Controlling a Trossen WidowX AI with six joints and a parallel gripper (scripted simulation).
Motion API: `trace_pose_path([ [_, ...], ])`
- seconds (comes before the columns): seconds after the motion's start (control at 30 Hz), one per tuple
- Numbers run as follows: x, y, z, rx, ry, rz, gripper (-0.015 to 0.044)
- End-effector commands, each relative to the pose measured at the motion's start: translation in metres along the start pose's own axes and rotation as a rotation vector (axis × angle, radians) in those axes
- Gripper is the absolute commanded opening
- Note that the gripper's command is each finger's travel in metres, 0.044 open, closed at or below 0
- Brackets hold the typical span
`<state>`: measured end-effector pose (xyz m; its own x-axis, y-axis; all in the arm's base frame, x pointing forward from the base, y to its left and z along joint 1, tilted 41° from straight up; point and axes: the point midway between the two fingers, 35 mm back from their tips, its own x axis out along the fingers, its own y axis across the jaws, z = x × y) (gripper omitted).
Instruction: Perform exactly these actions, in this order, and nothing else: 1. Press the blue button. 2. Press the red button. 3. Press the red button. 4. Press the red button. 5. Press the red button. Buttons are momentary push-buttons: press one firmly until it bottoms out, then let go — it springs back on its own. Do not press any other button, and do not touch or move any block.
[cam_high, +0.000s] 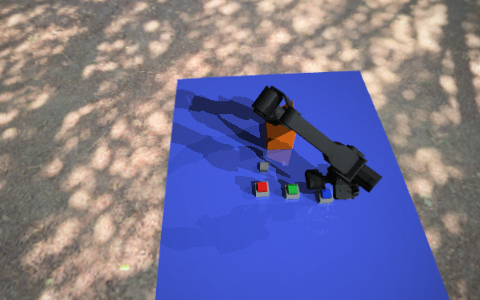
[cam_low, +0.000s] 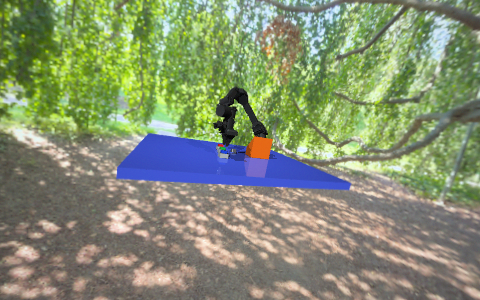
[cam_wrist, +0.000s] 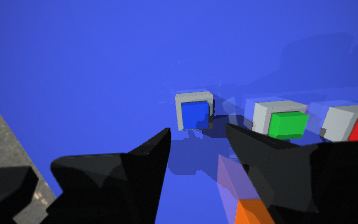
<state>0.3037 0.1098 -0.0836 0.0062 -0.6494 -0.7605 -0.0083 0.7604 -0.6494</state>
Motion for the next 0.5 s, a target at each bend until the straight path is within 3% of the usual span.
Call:
trace_pose_path([
  [0.0, 0.0045, -0.0008, -0.0001, -0.006, -0.009, -0.002, 0.0059],
  [0.07, 0.0045, -0.0008, -0.0001, -0.006, -0.009, -0.002, 0.002],
  [0.47, 0.0055, -0.0007, -0.0001, -0.006, -0.009, -0.002, 0.002],
])
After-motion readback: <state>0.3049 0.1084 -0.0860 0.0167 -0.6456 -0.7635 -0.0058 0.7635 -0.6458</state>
